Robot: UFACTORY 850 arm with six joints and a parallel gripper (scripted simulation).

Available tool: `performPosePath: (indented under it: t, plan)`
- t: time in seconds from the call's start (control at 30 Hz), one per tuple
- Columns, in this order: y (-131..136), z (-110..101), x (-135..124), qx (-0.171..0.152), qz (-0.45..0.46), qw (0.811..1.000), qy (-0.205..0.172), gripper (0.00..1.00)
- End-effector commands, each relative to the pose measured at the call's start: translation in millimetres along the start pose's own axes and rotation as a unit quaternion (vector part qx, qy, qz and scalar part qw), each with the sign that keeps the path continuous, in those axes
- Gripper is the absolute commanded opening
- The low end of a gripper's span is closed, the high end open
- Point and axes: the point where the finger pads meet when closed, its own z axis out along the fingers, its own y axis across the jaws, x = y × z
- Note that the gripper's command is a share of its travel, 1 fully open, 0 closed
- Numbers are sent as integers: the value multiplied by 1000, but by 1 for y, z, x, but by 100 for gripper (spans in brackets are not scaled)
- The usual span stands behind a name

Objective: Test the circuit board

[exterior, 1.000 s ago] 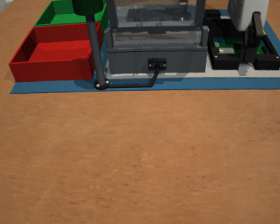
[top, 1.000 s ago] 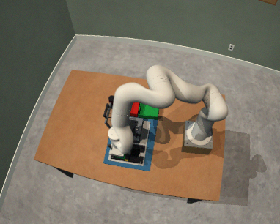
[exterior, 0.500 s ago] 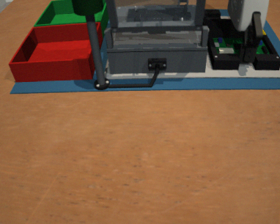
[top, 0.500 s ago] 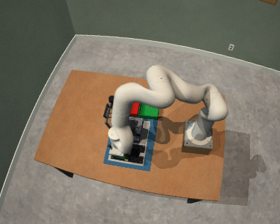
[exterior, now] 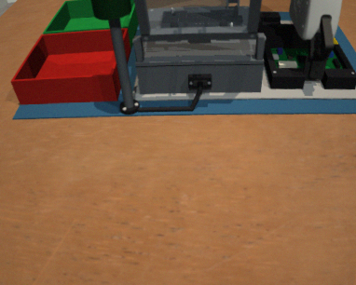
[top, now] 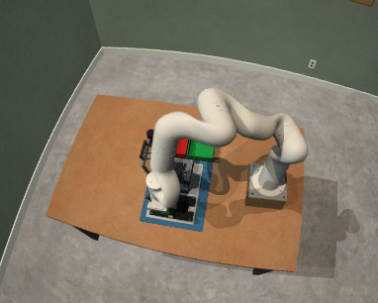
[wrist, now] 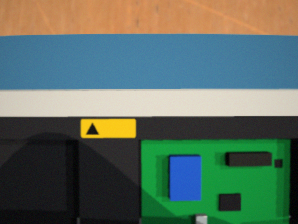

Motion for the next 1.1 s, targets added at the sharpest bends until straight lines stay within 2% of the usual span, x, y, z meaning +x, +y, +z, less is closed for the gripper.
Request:
performPosePath:
  t: [0.0,0.37,0.4,1.07]
  plan:
    - [1,-1,0,-1,0,1000,0,85]
    - [1,-1,0,-1,0,1000,0,85]
    - [1,-1,0,-1,0,1000,0,82]
    - [1,-1,0,-1,0,1000,0,79]
